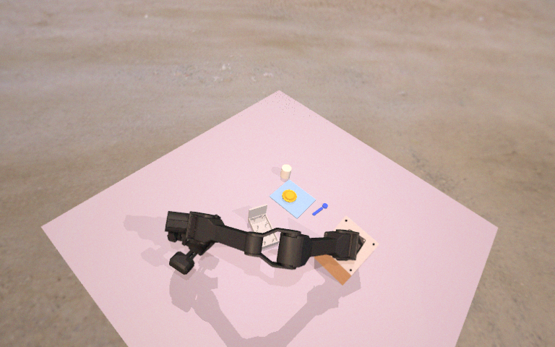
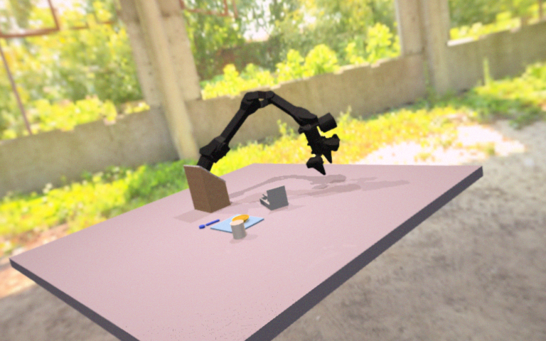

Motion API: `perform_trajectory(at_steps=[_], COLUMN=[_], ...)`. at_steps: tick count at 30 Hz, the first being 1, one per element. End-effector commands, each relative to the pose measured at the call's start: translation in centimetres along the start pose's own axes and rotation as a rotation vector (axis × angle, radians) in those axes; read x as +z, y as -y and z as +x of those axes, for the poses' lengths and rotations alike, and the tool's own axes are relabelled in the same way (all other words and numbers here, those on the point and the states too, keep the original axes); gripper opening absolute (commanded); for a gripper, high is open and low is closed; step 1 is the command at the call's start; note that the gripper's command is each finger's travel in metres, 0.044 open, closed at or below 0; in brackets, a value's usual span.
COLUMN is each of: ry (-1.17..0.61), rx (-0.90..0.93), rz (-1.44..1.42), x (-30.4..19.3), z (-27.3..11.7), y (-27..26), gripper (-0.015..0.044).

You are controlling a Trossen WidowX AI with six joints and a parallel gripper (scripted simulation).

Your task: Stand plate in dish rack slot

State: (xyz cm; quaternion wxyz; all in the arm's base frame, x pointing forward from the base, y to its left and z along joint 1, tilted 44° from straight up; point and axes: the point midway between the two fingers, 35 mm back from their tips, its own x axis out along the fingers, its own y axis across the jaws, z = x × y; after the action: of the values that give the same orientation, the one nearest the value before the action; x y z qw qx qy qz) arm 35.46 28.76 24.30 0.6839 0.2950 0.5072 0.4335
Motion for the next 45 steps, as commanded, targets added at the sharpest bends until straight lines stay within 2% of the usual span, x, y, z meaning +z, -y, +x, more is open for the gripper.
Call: perform_trajectory(at_steps=[1, 7, 12, 16, 21, 28, 35, 43, 45], ry=[0.023, 0.062, 0.072, 0.078, 0.069, 0.001, -0.056, -0.062, -0.062], rx=[-0.066, -0.200, -0.262, -0.326, -0.366, -0.417, -0.376, -0.363, -0.365], rz=[0.026, 0.116, 0.160, 0.227, 0.250, 0.236, 0.214, 0.209, 0.209], x=[1.0, 2.1, 1.9, 0.7, -0.7, -5.8, -12.0, -13.0, -13.0], z=[-1.3, -5.1, -7.7, -11.7, -14.6, -21.2, -26.3, -27.0, -25.8], y=[3.9, 12.5, 16.8, 22.1, 25.7, 32.9, 37.0, 37.4, 38.0], gripper=[0.0400, 0.0400, 0.0400, 0.0400, 0.0400, 0.0400, 0.0400, 0.0400, 0.0400])
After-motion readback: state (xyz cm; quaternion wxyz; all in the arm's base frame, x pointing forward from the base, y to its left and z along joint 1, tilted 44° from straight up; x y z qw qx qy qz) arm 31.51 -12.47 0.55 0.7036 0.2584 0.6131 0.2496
